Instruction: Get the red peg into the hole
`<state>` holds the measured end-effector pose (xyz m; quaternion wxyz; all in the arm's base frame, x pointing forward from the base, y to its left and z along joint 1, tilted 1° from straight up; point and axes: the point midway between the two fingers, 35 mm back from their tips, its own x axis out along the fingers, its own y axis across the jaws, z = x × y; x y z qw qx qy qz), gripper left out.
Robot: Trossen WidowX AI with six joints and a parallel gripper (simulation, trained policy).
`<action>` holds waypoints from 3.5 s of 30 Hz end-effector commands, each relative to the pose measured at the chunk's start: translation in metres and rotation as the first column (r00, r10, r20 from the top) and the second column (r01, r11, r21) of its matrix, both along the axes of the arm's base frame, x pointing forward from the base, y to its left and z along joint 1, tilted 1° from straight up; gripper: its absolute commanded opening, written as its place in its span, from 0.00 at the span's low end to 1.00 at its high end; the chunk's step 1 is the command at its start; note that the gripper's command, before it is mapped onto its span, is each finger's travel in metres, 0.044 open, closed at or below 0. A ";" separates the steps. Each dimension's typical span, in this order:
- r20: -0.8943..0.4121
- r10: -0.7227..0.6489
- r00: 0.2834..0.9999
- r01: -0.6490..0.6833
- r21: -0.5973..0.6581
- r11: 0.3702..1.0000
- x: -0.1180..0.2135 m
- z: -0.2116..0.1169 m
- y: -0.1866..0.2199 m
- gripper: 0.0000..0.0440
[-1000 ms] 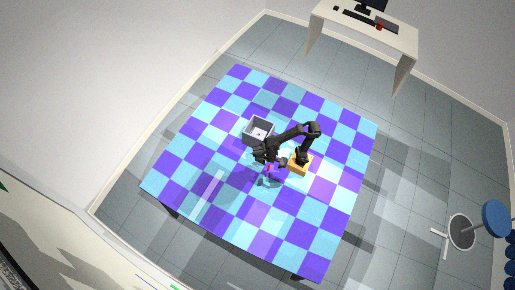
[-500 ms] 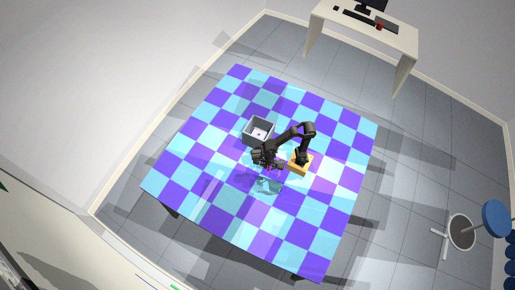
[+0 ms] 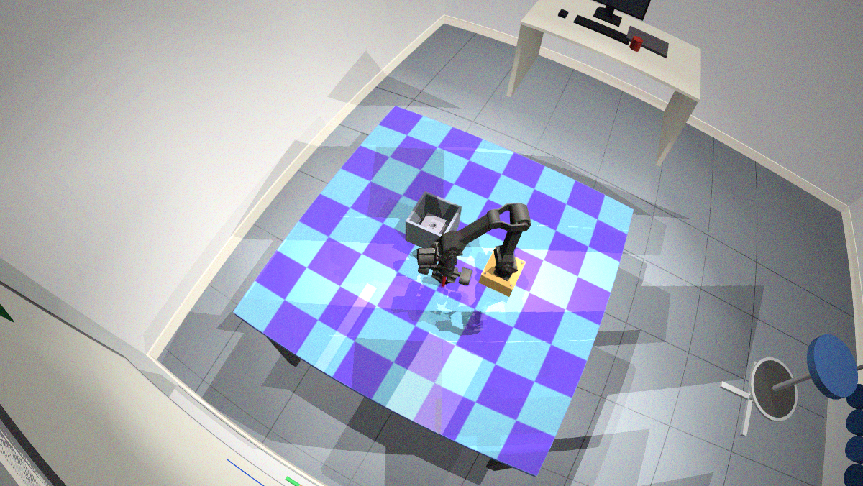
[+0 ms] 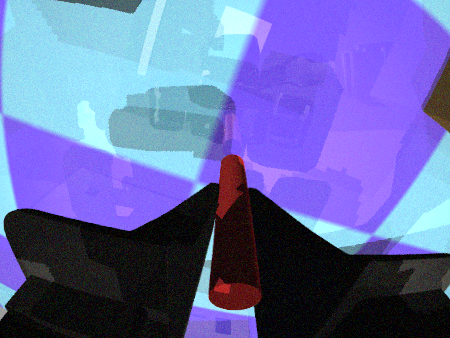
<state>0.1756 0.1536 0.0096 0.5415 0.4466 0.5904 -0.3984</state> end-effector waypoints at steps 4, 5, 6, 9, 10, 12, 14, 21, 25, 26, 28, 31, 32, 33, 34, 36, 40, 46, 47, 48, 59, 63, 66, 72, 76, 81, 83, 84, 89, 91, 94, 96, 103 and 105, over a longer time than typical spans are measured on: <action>0.047 -0.018 0.999 0.015 0.061 0.998 0.012 0.022 0.010 0.00; 0.056 -0.019 0.998 0.015 0.069 0.998 0.014 0.026 0.011 0.00; 0.064 -0.020 0.998 0.015 0.077 0.997 0.016 0.029 0.012 0.00; 0.093 -0.021 0.995 0.012 0.098 0.995 0.023 0.042 0.015 0.00; 0.104 -0.021 0.994 0.010 0.105 0.994 0.025 0.046 0.015 0.00; 0.125 -0.020 0.992 0.005 0.116 0.993 0.030 0.055 0.016 0.00; 0.146 -0.018 0.989 0.000 0.124 0.992 0.035 0.064 0.016 0.00; 0.229 -0.009 0.973 -0.021 0.129 0.991 0.053 0.096 0.009 0.00; 0.269 -0.005 0.963 -0.029 0.120 0.992 0.062 0.115 0.000 0.00; 0.278 -0.005 0.961 -0.029 0.116 0.993 0.064 0.119 -0.003 0.00; 0.295 -0.005 0.955 -0.028 0.106 0.994 0.069 0.127 -0.009 0.00; 0.316 -0.006 0.949 -0.023 0.088 0.996 0.075 0.138 -0.019 0.00; 0.321 -0.007 0.947 -0.020 0.082 0.996 0.077 0.141 -0.023 0.00; 0.326 -0.008 0.945 -0.017 0.075 0.997 0.080 0.144 -0.027 0.00; 0.331 -0.010 0.944 -0.014 0.067 0.998 0.082 0.146 -0.031 0.00; 0.339 -0.013 0.941 -0.005 0.053 0.999 0.085 0.150 -0.039 0.00; 0.344 -0.021 0.939 0.014 0.023 1.000 0.091 0.154 -0.055 0.00; 0.333 -0.032 0.942 0.040 -0.015 0.999 0.098 0.156 -0.077 0.00; 0.330 -0.034 0.943 0.043 -0.020 0.999 0.099 0.156 -0.080 0.00; 0.327 -0.036 0.944 0.047 -0.026 0.999 0.099 0.156 -0.084 0.00; 0.283 -0.052 0.958 0.075 -0.068 0.995 0.109 0.151 -0.116 0.00; 0.265 -0.056 0.963 0.079 -0.077 0.994 0.112 0.147 -0.126 0.00; 0.252 -0.058 0.966 0.081 -0.082 0.993 0.115 0.145 -0.133 0.00; 0.225 -0.058 0.973 0.079 -0.087 0.993 0.120 0.138 -0.145 0.00; 0.209 -0.056 0.976 0.076 -0.089 0.993 0.124 0.132 -0.152 0.00; 0.188 -0.054 0.981 0.072 -0.093 0.993 0.128 0.121 -0.161 0.00; 0.180 -0.053 0.982 0.070 -0.093 0.993 0.130 0.116 -0.164 0.00; 0.176 -0.052 0.983 0.069 -0.092 0.993 0.130 0.113 -0.165 0.00; 0.161 -0.048 0.986 0.062 -0.080 0.995 0.135 0.099 -0.169 0.00; 0.157 -0.046 0.987 0.059 -0.074 0.996 0.137 0.093 -0.170 0.00; 0.153 -0.043 0.987 0.054 -0.068 0.996 0.140 0.086 -0.171 0.00; 0.152 -0.039 0.988 0.049 -0.064 0.997 0.143 0.082 -0.172 0.00; 0.147 -0.018 0.989 0.027 -0.059 0.998 0.149 0.066 -0.175 0.00; 0.143 -0.009 0.990 0.018 -0.057 0.998 0.151 0.060 -0.175 0.00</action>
